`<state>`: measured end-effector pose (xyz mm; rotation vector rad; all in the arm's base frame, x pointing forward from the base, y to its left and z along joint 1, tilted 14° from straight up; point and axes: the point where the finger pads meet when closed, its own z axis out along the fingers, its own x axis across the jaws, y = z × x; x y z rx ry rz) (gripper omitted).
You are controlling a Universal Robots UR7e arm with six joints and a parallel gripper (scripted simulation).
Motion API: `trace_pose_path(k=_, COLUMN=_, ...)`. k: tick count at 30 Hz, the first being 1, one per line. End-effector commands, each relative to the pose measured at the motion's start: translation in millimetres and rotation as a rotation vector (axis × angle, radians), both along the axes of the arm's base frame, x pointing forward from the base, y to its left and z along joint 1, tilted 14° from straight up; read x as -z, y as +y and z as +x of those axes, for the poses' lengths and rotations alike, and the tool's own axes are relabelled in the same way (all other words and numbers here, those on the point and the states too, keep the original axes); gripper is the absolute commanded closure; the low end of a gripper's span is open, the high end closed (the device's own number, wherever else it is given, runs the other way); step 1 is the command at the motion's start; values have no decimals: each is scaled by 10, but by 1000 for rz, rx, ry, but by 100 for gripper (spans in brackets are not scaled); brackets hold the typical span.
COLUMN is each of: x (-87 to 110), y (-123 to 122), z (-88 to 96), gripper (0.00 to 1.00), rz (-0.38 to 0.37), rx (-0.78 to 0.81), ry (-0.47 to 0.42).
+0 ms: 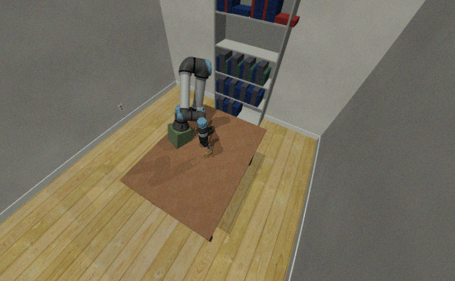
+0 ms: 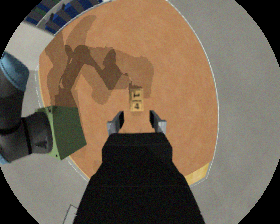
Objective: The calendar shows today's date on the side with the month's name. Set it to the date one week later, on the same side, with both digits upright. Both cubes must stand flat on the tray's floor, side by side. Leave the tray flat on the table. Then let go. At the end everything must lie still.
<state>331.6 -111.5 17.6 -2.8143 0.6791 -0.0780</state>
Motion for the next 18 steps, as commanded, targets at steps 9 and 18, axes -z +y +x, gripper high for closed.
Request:
trace_pose_path(k=9, x=145, y=22, z=25, gripper=0, rz=-1, rx=0, ry=-1)
trace_pose_path(k=18, x=451, y=103, z=51, gripper=10, rz=-1, rx=0, ry=-1)
